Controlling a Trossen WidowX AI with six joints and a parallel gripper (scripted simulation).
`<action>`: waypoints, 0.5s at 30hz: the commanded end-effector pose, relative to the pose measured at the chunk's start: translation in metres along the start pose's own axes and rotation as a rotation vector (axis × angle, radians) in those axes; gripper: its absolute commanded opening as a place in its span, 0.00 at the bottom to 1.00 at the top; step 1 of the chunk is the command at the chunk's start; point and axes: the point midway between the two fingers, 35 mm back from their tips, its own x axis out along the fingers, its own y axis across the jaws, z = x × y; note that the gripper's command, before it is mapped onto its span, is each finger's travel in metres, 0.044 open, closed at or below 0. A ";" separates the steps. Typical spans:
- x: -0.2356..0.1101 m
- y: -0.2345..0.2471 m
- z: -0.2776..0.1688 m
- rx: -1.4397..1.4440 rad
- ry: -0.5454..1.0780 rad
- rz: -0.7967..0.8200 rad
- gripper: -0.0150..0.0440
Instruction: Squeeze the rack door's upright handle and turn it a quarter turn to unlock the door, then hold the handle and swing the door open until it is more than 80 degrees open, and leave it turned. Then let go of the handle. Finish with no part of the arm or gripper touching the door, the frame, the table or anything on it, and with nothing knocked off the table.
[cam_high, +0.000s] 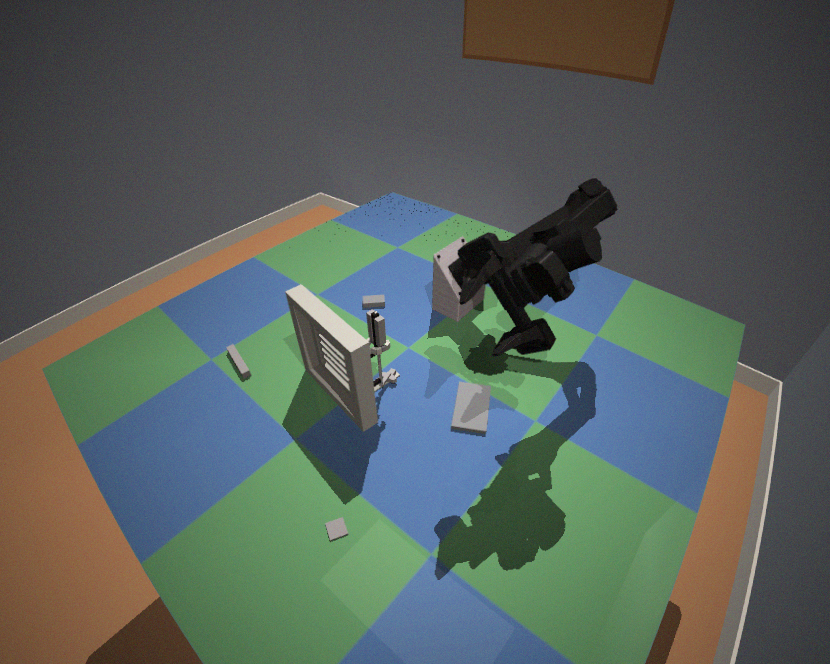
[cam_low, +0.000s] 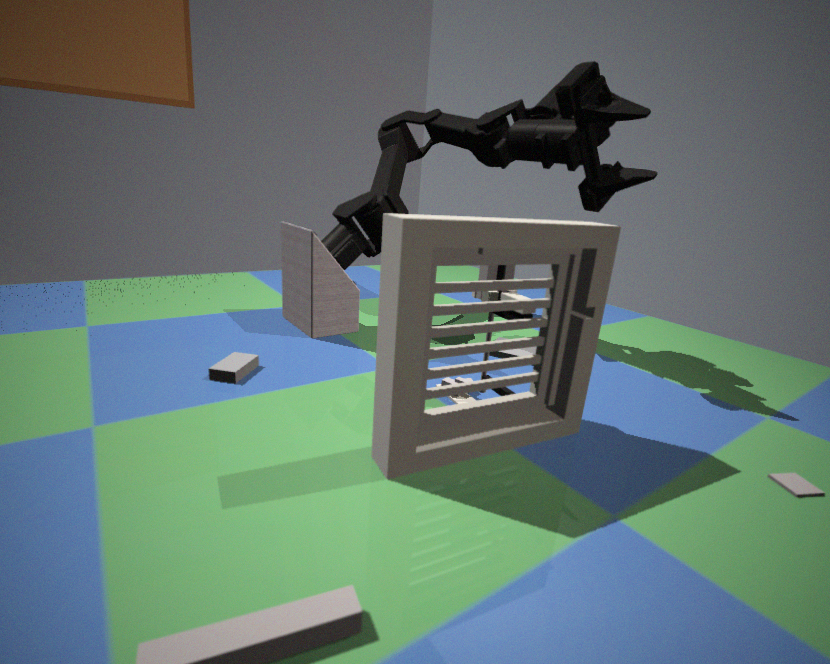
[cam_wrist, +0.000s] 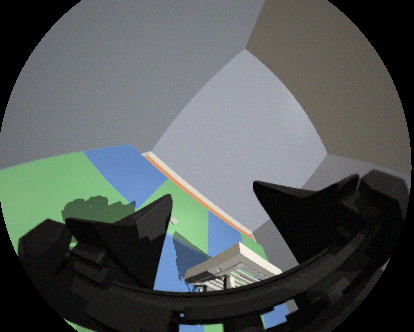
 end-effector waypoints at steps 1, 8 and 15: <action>0.000 0.000 0.000 -0.001 0.002 0.000 0.89; 0.015 -0.008 -0.022 -0.024 0.140 0.012 0.73; 0.031 -0.021 -0.053 -0.032 0.334 0.035 0.73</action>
